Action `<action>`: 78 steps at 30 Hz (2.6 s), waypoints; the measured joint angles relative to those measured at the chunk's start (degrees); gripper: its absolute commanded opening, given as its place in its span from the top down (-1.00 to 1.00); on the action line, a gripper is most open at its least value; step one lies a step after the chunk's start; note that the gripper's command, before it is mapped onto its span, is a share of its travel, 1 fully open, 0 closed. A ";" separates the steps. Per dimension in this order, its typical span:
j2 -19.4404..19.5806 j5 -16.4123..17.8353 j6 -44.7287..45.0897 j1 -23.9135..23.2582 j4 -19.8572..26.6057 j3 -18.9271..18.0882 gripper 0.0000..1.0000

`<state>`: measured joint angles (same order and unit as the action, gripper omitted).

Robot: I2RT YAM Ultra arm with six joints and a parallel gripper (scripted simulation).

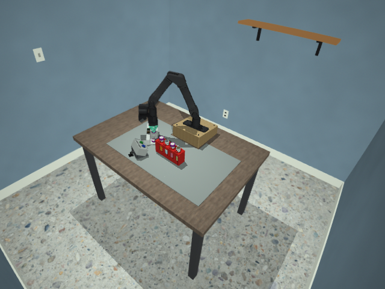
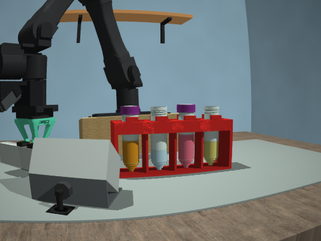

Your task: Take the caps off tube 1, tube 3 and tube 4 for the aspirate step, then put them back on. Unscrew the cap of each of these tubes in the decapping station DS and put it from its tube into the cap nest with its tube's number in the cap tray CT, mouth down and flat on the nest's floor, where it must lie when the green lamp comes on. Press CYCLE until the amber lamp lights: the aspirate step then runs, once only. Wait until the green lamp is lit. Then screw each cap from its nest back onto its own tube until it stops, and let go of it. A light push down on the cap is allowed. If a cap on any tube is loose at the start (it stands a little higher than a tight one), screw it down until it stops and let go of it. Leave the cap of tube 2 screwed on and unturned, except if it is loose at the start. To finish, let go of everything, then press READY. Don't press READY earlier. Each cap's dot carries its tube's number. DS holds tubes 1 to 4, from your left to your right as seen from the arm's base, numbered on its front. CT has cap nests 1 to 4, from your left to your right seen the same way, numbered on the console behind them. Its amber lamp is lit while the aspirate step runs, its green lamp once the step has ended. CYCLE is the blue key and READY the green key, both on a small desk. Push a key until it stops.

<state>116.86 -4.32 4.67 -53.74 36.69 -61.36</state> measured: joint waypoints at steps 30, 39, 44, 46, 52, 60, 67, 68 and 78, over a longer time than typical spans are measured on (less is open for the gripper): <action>1.01 0.00 0.37 -0.33 -1.62 0.63 1.00; 1.33 0.00 0.44 -0.37 -2.16 0.79 0.06; 1.33 0.00 0.44 -0.39 -2.29 0.79 0.06; 1.33 0.00 0.44 -0.39 -2.29 0.79 0.06; 1.33 0.00 0.44 -0.39 -2.29 0.79 0.06; -1.42 0.00 0.35 -0.33 1.79 0.07 0.06; -4.83 0.00 0.09 0.07 6.82 -2.58 0.06; -5.35 0.00 0.02 0.13 7.80 -3.08 0.06; -10.05 0.00 -0.57 0.79 17.68 -9.33 0.06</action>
<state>106.80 -4.32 4.10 -52.95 54.37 -70.70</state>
